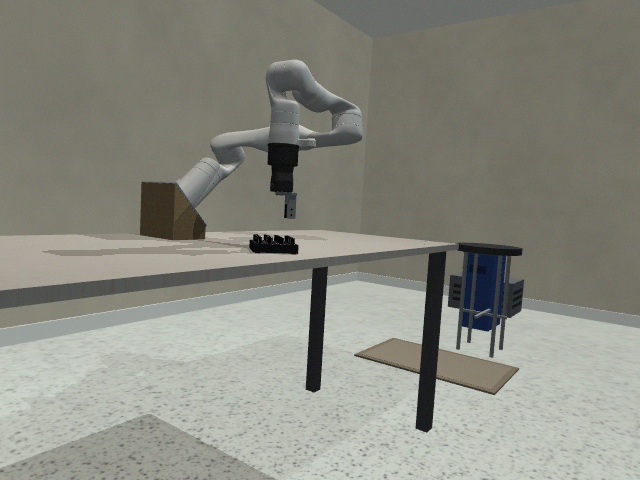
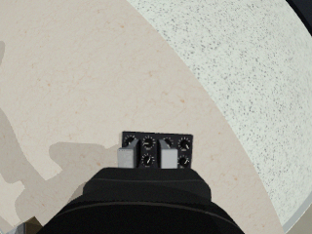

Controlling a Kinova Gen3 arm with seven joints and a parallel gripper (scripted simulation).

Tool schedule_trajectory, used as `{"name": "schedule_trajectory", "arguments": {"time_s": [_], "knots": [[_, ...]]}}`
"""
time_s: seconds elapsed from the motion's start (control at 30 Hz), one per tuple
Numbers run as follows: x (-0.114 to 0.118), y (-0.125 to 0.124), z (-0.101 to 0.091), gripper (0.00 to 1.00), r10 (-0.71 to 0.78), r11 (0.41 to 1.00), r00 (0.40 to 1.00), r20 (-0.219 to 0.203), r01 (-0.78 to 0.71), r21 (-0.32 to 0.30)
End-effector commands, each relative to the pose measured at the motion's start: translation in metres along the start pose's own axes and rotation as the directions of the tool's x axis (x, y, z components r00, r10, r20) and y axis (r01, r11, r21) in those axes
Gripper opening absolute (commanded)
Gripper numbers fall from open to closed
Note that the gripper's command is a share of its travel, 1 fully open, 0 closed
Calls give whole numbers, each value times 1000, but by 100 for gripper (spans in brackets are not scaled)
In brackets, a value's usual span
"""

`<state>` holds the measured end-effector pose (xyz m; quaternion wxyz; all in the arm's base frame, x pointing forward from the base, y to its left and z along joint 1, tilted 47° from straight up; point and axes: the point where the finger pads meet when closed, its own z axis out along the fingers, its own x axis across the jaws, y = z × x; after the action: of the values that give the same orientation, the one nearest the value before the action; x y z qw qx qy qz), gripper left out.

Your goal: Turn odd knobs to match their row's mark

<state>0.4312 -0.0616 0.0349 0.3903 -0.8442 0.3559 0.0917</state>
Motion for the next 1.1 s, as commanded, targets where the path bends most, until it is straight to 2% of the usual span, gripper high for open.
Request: {"name": "schedule_trajectory", "arguments": {"time_s": [0.0, 1.07], "knots": [[0, 0, 2, 46, 1, 1000, 1000, 0, -1, 0], [-1, 0, 36, 46, 1, 1000, 1000, 0, -1, 0]]}}
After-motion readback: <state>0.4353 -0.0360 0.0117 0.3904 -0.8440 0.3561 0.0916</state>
